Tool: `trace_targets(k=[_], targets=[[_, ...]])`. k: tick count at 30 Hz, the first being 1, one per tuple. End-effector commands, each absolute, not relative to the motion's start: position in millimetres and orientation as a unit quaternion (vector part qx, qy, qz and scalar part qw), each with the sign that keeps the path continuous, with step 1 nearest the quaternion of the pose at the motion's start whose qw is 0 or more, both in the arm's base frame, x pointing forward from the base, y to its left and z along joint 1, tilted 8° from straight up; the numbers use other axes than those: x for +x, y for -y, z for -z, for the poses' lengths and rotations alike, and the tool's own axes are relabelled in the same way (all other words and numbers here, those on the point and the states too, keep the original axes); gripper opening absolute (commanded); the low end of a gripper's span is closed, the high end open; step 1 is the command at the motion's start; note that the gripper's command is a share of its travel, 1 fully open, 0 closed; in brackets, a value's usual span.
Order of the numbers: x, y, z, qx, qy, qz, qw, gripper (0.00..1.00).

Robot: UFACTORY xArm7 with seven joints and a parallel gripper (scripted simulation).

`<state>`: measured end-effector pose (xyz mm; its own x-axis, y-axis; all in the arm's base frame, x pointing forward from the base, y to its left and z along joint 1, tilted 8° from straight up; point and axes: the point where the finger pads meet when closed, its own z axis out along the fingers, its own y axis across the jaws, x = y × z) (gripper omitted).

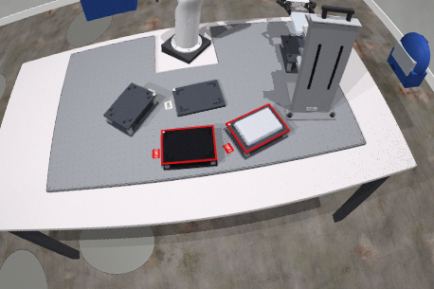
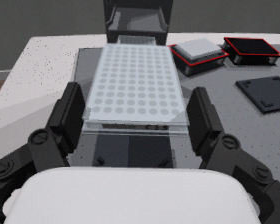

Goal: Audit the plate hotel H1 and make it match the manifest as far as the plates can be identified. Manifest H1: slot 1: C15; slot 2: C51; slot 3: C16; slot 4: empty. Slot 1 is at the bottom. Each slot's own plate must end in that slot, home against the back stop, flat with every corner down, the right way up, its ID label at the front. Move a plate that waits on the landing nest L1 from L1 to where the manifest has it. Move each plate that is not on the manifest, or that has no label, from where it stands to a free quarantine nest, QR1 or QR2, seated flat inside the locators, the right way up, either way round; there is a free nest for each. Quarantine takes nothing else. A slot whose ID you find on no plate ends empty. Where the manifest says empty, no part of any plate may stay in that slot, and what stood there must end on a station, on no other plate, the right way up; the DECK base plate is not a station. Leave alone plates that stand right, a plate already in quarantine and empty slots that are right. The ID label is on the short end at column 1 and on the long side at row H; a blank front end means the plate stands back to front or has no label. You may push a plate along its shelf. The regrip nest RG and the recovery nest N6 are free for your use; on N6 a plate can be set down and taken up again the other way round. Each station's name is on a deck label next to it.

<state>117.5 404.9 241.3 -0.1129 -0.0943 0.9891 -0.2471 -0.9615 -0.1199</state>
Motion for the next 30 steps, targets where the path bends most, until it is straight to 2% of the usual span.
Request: trace_targets(k=[1,30], targets=[[117,-406,-242,0.664,0.130,-0.734,0.051,0.00],[121,-409,-206,0.664,0.130,-0.734,0.051,0.00]])
